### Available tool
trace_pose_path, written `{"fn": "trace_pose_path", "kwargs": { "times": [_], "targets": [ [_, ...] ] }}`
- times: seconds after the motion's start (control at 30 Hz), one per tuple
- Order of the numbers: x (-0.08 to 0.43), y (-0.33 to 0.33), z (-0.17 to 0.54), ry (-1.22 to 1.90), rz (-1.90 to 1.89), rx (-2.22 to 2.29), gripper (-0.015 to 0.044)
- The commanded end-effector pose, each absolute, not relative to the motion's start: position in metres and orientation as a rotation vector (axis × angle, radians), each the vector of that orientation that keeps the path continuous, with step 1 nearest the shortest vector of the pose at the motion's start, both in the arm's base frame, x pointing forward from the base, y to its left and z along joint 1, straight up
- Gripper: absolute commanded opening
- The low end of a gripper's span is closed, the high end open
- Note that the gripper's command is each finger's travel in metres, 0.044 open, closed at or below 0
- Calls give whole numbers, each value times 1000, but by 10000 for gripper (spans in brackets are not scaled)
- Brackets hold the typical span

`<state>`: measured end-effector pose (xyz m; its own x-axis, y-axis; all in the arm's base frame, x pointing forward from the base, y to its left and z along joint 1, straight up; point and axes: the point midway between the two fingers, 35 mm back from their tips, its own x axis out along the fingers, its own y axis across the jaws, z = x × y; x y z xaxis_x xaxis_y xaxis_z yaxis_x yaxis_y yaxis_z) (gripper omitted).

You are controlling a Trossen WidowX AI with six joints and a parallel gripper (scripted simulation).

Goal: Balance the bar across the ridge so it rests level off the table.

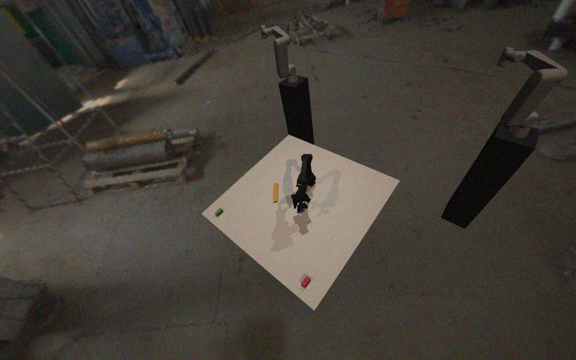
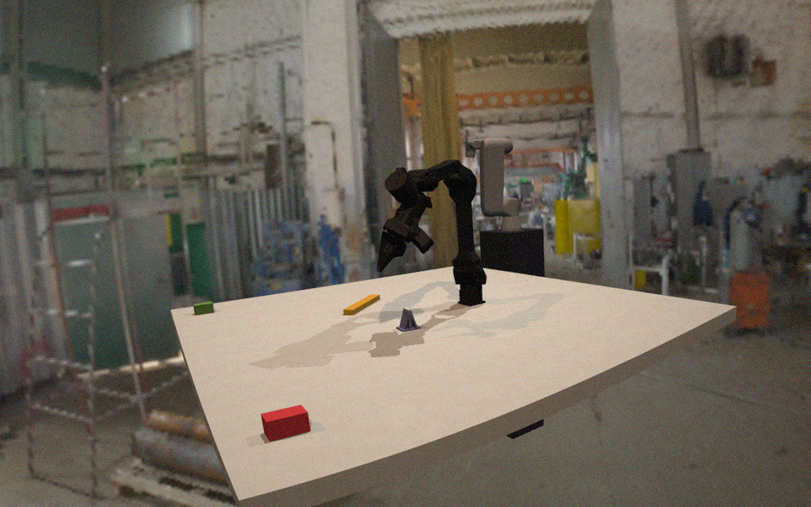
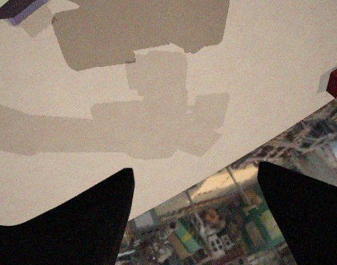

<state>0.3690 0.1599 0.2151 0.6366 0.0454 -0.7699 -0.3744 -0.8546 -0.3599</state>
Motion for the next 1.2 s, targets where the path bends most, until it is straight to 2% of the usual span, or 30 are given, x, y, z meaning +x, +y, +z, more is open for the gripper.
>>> {"fn": "trace_pose_path", "kwargs": {
  "times": [0.0,0.63,1.17],
  "targets": [
    [375,141,209,341,1133,-2301,315],
    [389,38,184,725,1068,-1964,315],
    [373,-45,167,1003,954,-1645,315]
  ]
}}
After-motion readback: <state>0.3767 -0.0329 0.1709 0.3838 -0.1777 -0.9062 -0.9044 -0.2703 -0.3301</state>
